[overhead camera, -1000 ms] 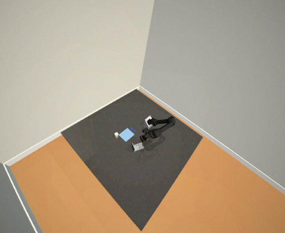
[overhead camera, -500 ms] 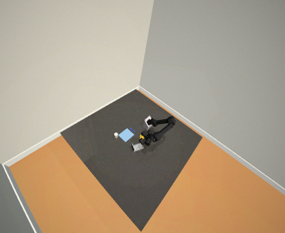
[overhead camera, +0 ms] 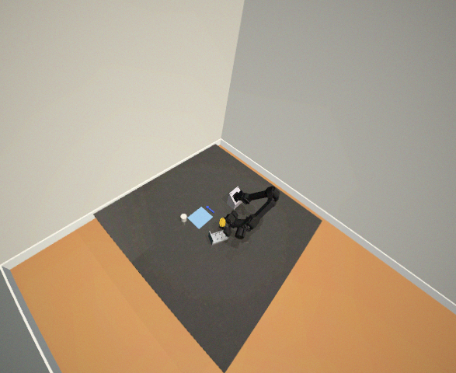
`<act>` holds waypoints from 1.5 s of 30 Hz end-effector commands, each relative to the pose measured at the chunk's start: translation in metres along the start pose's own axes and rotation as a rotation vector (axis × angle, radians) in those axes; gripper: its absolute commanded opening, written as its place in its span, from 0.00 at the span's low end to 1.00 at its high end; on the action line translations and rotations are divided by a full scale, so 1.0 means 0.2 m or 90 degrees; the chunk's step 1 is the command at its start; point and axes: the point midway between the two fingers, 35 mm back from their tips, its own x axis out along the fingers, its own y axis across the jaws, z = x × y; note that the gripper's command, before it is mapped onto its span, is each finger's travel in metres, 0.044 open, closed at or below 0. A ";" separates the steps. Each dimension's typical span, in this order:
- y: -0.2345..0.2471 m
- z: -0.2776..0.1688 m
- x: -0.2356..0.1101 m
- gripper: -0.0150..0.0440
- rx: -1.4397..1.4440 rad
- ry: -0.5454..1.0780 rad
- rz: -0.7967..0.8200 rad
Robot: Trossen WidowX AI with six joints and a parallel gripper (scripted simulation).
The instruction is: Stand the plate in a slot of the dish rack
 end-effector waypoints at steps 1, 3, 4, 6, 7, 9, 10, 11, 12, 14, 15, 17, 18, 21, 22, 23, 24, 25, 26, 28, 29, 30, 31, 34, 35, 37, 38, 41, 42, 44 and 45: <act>0.02 -0.01 0.01 0.25 -0.032 -0.048 0.040; 0.03 -0.02 0.01 0.25 -0.046 -0.070 0.060; 0.03 -0.03 0.01 0.25 -0.053 -0.081 0.070; 0.04 -0.04 0.02 0.25 -0.066 -0.103 0.090; 0.04 -0.04 0.02 0.25 -0.072 -0.114 0.100; 0.05 -0.05 0.01 0.25 -0.084 -0.135 0.121; 0.05 -0.06 0.01 0.25 -0.089 -0.146 0.132; 0.06 -0.06 0.01 0.25 -0.095 -0.156 0.143; 0.06 -0.07 0.01 0.25 -0.100 -0.167 0.154; 0.06 -0.08 0.00 0.25 -0.109 -0.187 0.176; 0.07 -0.09 0.00 0.25 -0.113 -0.197 0.187; 0.07 -0.10 -0.01 0.25 -0.121 -0.216 0.209; 0.07 -0.10 -0.01 0.25 -0.125 -0.226 0.221; 0.07 -0.12 -0.03 0.25 -0.134 -0.254 0.255; 0.07 -0.13 -0.04 0.25 -0.137 -0.263 0.267; 0.07 -0.13 -0.04 0.25 -0.139 -0.272 0.278; 0.07 -0.14 -0.05 0.25 -0.142 -0.281 0.290; 0.07 -0.15 -0.06 0.25 -0.143 -0.290 0.302; 0.07 -0.15 -0.06 0.25 -0.145 -0.298 0.313; 0.07 -0.16 -0.08 0.25 -0.148 -0.315 0.337; 0.06 -0.17 -0.09 0.25 -0.149 -0.323 0.349; 0.06 -0.17 -0.10 0.25 -0.149 -0.331 0.361; 0.06 -0.18 -0.11 0.25 -0.150 -0.339 0.372; 0.04 -0.19 -0.13 0.25 -0.149 -0.362 0.408; 0.04 -0.20 -0.14 0.25 -0.149 -0.369 0.419; 0.03 -0.21 -0.16 0.25 -0.147 -0.384 0.443; 0.02 -0.21 -0.17 0.25 -0.145 -0.390 0.454; 0.01 -0.22 -0.20 0.25 -0.141 -0.406 0.481; 0.00 -0.22 -0.20 0.25 -0.141 -0.407 0.483; 0.00 -0.22 -0.20 0.25 -0.141 -0.407 0.483; 0.00 -0.22 -0.20 0.25 -0.141 -0.407 0.483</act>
